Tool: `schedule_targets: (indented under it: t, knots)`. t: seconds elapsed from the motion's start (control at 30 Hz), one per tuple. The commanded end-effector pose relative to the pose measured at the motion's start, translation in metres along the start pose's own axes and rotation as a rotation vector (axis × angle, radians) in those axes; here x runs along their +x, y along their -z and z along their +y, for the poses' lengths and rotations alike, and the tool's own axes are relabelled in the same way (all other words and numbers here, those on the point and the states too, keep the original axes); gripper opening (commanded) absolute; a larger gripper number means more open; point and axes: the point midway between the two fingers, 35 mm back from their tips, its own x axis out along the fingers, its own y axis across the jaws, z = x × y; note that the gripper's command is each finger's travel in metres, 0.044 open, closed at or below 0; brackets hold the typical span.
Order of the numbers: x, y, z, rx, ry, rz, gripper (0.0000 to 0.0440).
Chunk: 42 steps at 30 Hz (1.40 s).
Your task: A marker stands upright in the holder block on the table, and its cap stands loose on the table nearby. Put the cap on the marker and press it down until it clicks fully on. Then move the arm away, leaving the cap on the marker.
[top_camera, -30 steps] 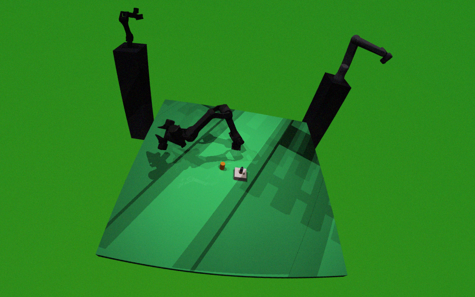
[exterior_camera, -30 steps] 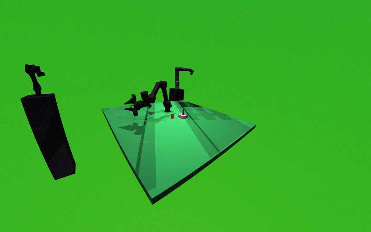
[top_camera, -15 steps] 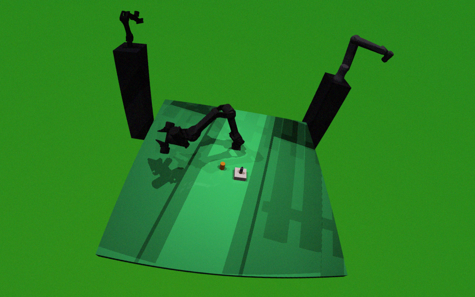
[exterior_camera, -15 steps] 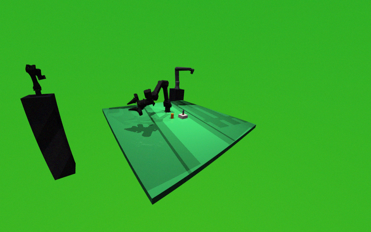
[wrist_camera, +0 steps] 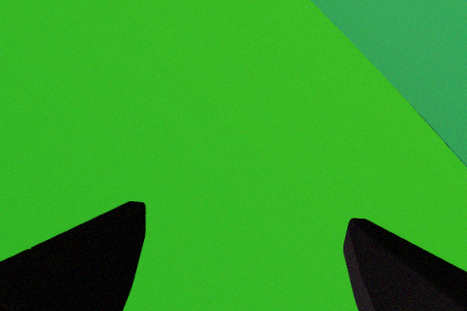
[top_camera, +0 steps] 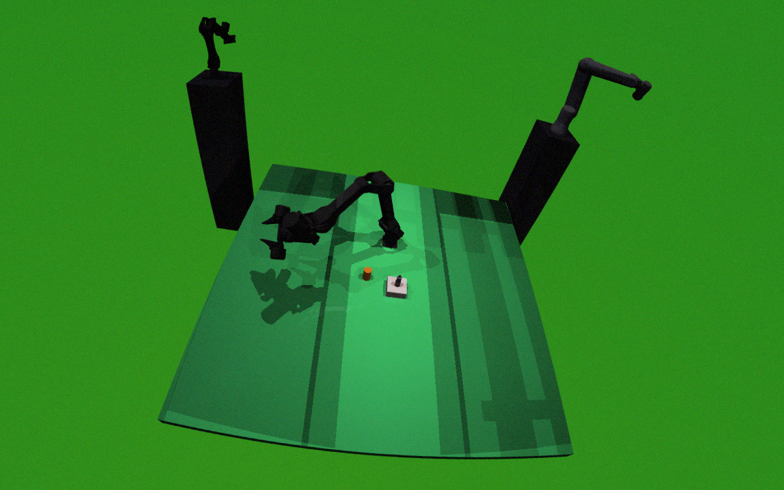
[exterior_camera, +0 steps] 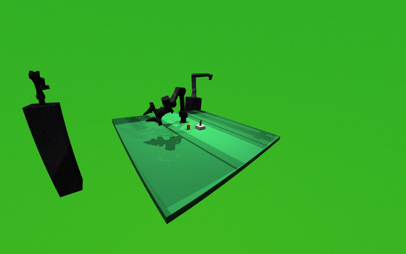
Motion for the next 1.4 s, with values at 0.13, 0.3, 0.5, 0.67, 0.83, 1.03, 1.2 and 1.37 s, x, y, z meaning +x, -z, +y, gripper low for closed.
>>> schedule_targets:
  t: [0.13, 0.3, 0.5, 0.67, 0.83, 1.03, 1.2, 1.37]
  knots:
    - [-0.02, 0.008, -0.012, 0.02, 0.078, 0.003, 0.0276]
    - [-0.031, 0.01, -0.021, 0.026, 0.122, -0.002, 0.0281]
    - [-0.045, 0.012, -0.031, 0.031, 0.175, -0.012, 0.0287]
    - [-0.057, 0.012, -0.039, 0.033, 0.219, -0.024, 0.0293]
    - [-0.069, 0.012, -0.047, 0.032, 0.263, -0.038, 0.0297]
    - [-0.084, 0.011, -0.056, 0.029, 0.314, -0.059, 0.0302]
    - [-0.097, 0.009, -0.063, 0.026, 0.356, -0.078, 0.0305]
    - [-0.11, 0.006, -0.07, 0.021, 0.396, -0.1, 0.0307]
